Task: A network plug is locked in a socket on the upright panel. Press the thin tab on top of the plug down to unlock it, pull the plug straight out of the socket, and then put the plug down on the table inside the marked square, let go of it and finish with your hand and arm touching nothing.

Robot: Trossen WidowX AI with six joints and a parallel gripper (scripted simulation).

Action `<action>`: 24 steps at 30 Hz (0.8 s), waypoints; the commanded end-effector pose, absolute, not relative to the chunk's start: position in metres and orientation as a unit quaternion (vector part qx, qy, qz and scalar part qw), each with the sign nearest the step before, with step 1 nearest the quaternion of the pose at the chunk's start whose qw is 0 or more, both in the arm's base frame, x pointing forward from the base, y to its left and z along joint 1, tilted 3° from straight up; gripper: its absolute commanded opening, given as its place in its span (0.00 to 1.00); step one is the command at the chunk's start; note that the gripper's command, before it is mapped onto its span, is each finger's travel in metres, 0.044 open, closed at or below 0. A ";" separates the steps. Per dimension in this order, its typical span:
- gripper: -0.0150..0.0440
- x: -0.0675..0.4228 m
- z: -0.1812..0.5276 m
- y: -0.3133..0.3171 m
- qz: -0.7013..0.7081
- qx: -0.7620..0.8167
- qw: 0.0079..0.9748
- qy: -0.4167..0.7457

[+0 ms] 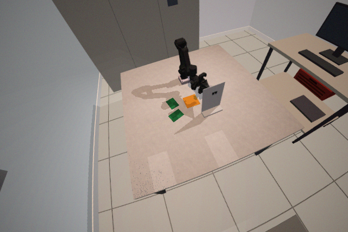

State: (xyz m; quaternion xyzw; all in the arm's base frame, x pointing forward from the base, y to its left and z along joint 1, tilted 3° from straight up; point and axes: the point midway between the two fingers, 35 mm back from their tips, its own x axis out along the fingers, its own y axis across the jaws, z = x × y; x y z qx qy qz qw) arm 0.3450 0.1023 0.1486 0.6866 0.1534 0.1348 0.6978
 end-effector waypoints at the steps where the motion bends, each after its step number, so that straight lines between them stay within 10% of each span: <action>1: 0.25 0.342 0.149 0.102 0.135 0.688 0.696 0.154; 24: 0.25 0.331 0.149 0.100 0.135 0.688 0.696 0.155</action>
